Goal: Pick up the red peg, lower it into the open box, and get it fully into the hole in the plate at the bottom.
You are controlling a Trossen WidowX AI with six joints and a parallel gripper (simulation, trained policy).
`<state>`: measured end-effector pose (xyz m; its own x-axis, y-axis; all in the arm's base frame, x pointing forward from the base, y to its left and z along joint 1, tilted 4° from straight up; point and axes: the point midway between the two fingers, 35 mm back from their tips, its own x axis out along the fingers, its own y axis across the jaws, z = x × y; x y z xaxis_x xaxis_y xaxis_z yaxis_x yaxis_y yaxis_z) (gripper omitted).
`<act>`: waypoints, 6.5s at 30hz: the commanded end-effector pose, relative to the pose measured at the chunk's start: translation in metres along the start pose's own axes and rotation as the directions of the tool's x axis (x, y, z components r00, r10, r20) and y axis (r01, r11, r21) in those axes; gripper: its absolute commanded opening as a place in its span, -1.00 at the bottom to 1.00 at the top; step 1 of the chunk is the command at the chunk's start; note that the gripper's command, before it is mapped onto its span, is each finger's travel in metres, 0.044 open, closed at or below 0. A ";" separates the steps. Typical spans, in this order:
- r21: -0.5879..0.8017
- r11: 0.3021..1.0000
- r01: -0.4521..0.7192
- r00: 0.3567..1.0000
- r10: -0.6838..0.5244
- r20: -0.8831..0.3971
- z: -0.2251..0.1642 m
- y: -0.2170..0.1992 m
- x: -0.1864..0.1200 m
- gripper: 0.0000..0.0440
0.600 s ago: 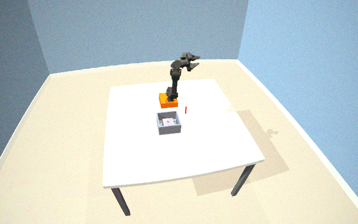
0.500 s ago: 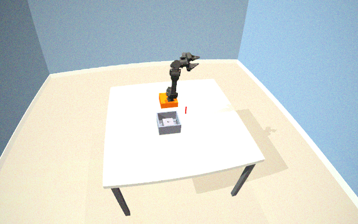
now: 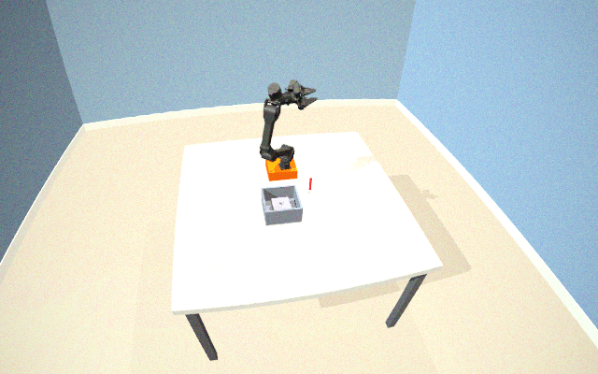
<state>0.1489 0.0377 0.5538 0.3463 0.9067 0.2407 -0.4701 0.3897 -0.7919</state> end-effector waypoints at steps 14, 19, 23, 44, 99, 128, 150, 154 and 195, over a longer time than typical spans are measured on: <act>0.240 0.966 -0.092 0.931 0.170 -0.325 0.023 0.138 0.034 1.00; 0.352 0.934 -0.061 0.867 0.224 -0.445 0.003 0.169 0.043 1.00; 0.442 0.897 -0.009 0.811 0.265 -0.522 -0.013 0.188 0.047 1.00; 0.606 0.636 0.478 0.440 0.423 -0.792 -0.103 0.254 0.039 1.00; -0.474 0.130 0.871 -0.409 0.726 -0.553 -0.278 0.397 -0.059 1.00; -0.557 0.186 0.809 -0.510 0.693 -0.509 -0.322 0.449 -0.091 -0.90; -0.588 0.139 0.797 -0.555 0.552 -0.622 -0.309 0.347 -0.089 -1.00; -0.608 0.097 0.788 -0.558 0.530 -0.638 -0.308 0.325 -0.090 -1.00; -0.670 -0.103 0.736 -0.525 0.539 -0.659 -0.401 0.234 -0.190 -1.00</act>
<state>0.2945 -0.1033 0.1048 0.1036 -0.3858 -0.9167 0.8557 0.5045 -0.1156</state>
